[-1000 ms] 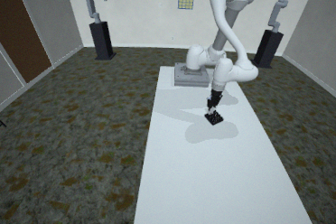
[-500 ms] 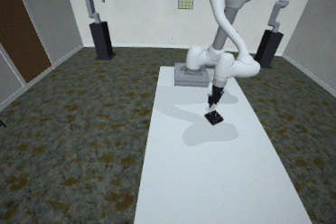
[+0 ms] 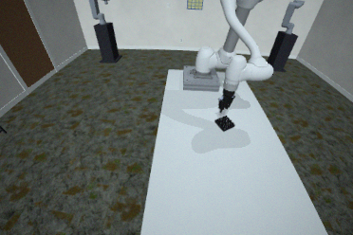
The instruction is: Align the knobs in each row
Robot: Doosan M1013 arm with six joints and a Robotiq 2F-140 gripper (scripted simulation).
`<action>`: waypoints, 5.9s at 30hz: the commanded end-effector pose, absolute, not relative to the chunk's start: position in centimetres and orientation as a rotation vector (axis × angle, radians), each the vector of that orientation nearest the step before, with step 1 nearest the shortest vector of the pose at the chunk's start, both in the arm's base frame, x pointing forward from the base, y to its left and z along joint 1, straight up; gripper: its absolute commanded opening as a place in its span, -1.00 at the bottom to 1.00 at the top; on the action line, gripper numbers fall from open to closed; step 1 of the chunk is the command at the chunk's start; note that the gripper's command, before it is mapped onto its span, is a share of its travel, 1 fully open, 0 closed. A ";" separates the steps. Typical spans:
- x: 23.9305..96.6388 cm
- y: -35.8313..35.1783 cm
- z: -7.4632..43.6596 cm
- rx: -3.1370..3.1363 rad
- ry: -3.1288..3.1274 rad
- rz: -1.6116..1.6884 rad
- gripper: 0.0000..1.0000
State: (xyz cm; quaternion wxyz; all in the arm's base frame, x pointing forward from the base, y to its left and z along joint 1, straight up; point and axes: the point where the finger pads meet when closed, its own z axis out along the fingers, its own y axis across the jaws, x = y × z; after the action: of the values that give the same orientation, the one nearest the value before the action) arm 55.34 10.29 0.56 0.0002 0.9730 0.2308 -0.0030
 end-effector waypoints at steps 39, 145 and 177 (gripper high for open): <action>55.3 10.4 2.0 1.951 2.466 -0.008 -0.77; 55.3 10.3 -1.6 1.287 2.871 -0.006 -0.77; 55.3 10.3 -1.8 1.287 2.871 -0.006 -0.77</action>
State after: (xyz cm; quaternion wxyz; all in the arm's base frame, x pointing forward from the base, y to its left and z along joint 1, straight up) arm 55.33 10.29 -1.84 -0.0023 0.4092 0.9124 -0.0020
